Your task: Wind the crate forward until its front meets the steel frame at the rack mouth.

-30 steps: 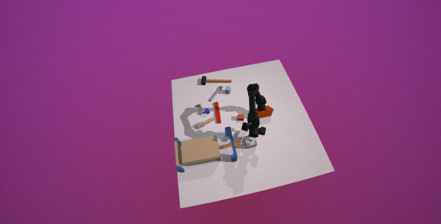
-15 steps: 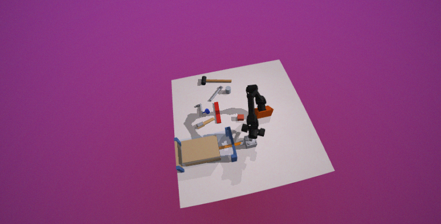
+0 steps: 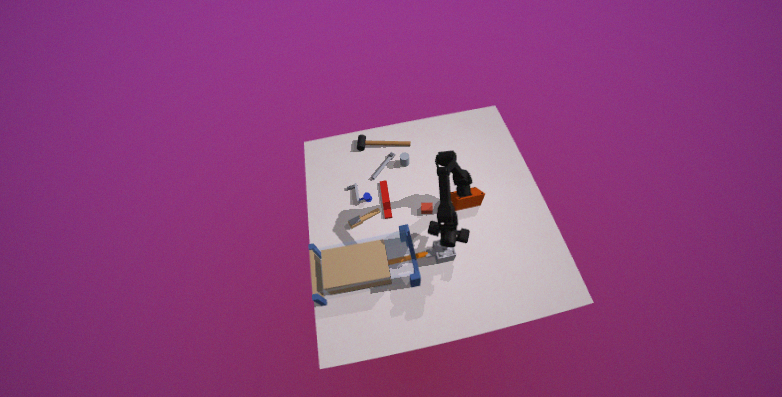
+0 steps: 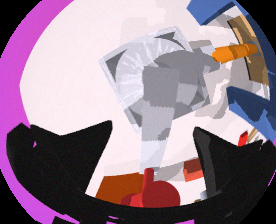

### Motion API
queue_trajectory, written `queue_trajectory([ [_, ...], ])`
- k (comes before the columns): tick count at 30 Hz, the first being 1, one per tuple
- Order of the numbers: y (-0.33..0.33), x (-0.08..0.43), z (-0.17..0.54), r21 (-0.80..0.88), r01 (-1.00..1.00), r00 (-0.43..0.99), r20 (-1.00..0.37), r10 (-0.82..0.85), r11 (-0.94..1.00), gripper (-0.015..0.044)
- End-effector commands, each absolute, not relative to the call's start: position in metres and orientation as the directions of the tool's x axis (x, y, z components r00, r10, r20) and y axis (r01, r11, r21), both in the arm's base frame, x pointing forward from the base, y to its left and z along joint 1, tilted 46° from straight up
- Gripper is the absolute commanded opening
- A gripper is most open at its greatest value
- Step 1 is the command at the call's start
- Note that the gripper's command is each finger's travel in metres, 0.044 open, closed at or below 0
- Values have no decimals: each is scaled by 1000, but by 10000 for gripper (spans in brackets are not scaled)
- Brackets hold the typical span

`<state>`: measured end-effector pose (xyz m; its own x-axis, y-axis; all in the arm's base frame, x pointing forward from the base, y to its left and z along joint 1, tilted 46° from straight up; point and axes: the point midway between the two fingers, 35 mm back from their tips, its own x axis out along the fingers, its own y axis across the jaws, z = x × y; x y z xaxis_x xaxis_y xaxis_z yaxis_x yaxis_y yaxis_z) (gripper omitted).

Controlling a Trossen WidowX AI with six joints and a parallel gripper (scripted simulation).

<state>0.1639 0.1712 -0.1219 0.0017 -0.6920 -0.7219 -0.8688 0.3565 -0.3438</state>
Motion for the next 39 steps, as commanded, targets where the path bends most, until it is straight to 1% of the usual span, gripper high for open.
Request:
queue_trajectory([
  [1, 171, 164, -122, -344, -869, 2, -722, -692, 356, 361],
  [11, 171, 164, -122, -344, -869, 2, -722, -692, 356, 99],
  [21, 171, 164, -122, -344, -869, 2, -722, -692, 356, 32],
  [22, 171, 164, -122, -344, -869, 2, -722, -692, 356, 6],
  [23, 171, 164, -122, -344, -869, 2, -722, -692, 356, 0],
  [32, 173, 164, -122, -344, -869, -7, -712, -702, 356, 0],
  [39, 178, 167, -121, -344, -869, -39, -668, -743, 355, 0],
])
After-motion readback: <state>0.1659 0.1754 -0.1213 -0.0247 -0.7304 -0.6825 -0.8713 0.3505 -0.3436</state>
